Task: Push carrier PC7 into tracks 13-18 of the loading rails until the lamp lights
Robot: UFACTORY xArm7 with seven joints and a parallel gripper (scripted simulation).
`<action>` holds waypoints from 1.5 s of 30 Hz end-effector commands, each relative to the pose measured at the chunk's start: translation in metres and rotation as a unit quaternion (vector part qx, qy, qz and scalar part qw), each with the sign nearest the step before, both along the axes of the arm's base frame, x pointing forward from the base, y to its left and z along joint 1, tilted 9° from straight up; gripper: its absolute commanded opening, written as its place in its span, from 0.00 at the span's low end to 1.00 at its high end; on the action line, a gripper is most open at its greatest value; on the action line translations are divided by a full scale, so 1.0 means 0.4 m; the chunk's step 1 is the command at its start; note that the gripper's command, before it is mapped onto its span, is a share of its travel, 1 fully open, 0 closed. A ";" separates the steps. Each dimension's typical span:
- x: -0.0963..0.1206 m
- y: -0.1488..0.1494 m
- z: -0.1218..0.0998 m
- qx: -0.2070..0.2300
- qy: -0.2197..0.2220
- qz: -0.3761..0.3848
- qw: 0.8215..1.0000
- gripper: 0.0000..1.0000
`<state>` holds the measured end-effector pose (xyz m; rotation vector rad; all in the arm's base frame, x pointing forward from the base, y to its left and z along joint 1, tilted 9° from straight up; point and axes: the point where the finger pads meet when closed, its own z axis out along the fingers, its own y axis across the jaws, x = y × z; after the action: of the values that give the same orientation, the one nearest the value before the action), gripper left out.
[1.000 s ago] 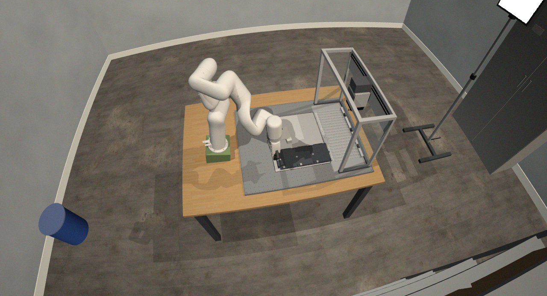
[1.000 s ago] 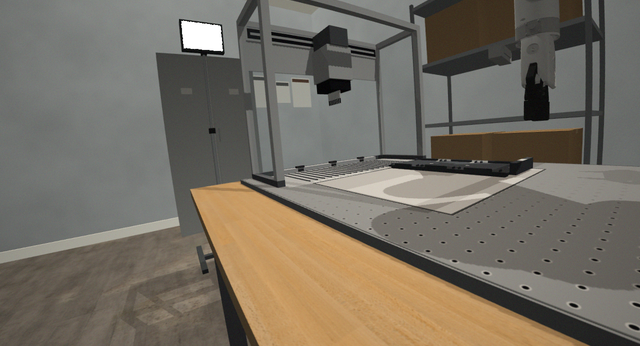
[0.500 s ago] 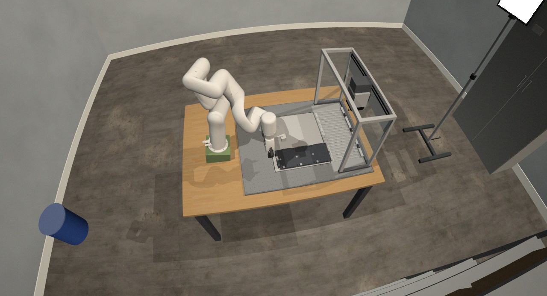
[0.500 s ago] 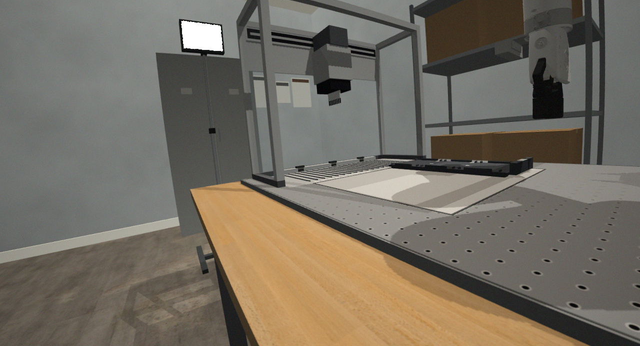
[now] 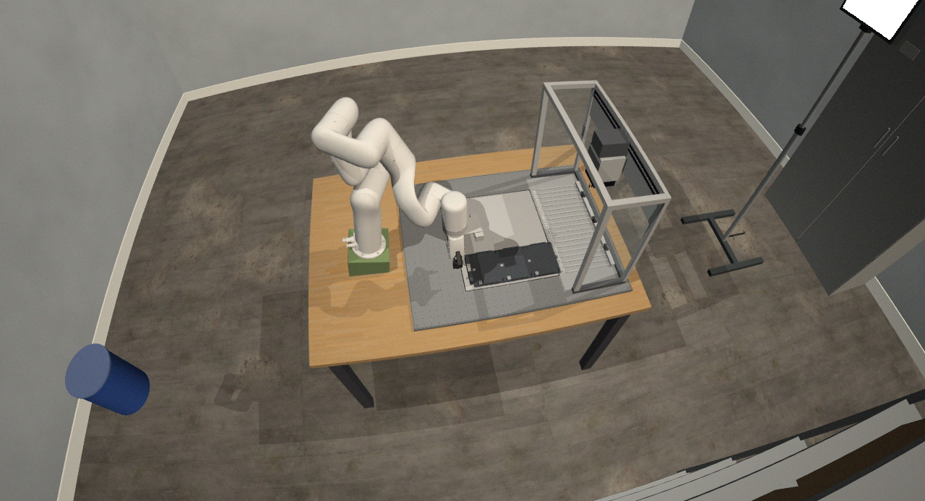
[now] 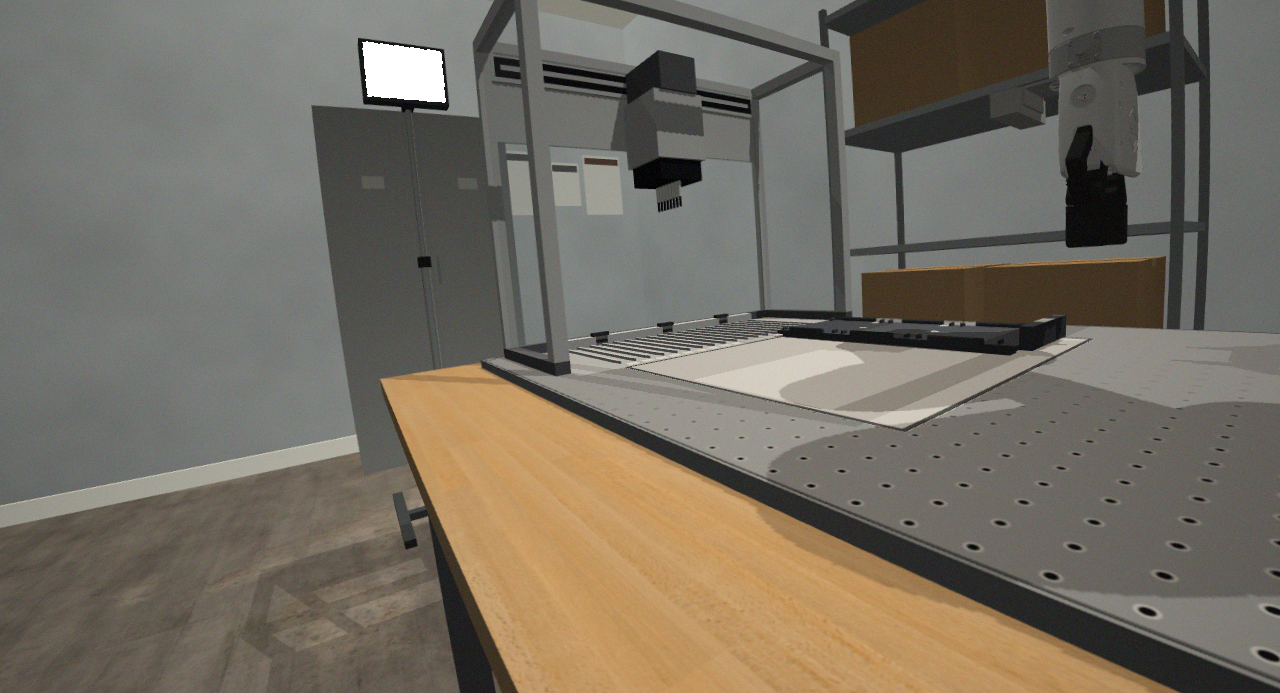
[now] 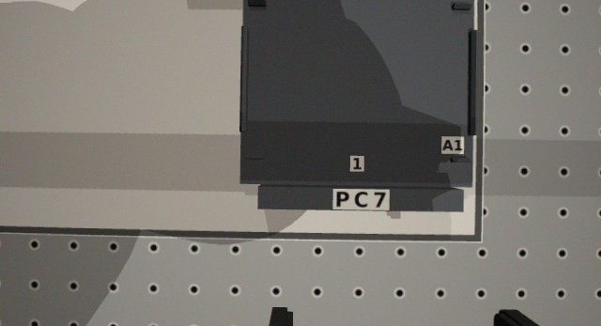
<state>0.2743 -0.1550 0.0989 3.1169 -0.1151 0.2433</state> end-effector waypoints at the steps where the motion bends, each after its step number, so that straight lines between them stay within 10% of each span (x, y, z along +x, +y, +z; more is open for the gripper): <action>1: 0.006 -0.002 -0.016 -0.001 -0.001 0.000 1.000 0.82; 45: 0.031 -0.005 -0.177 -0.001 -0.001 0.000 1.000 0.82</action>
<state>0.2842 -0.1562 0.0324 3.1151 -0.1157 0.2394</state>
